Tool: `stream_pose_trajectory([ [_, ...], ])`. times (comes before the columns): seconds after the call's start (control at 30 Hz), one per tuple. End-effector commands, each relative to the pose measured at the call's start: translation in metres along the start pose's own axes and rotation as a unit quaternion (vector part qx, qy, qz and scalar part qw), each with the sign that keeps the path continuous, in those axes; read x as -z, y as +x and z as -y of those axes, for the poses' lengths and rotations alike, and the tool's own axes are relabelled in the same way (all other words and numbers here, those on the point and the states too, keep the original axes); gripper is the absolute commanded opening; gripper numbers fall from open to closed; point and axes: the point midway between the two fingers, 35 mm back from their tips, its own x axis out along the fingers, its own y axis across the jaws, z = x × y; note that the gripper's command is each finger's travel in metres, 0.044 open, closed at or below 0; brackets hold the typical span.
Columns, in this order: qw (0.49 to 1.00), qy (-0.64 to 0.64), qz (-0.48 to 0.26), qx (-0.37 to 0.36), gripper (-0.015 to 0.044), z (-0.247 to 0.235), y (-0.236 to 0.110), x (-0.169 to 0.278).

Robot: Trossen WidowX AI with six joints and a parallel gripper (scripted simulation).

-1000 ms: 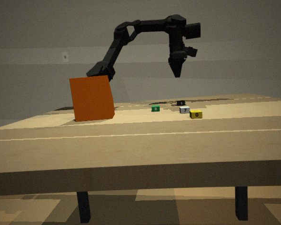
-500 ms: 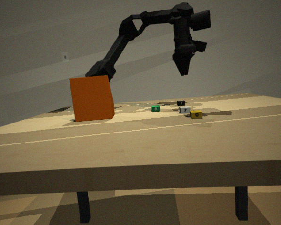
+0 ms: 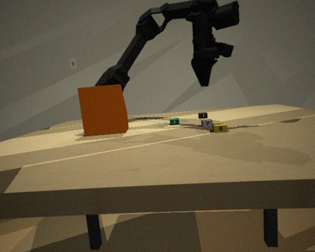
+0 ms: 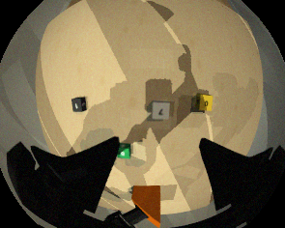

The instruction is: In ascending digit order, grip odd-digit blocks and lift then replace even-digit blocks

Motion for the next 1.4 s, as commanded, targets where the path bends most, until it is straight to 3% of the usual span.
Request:
stream_pose_trajectory([
  [0.0,1.0,-0.002,0.0,0.001,0.04,0.001,0.0,0.0],
  [0.37,1.0,-0.002,0.0,0.001,0.04,0.003,0.0,-0.001],
  [0.63,1.0,-0.003,0.001,0.004,0.04,0.094,-0.002,-0.015],
  [1.37,1.0,-0.003,0.001,0.004,0.04,0.096,-0.001,-0.015],
])
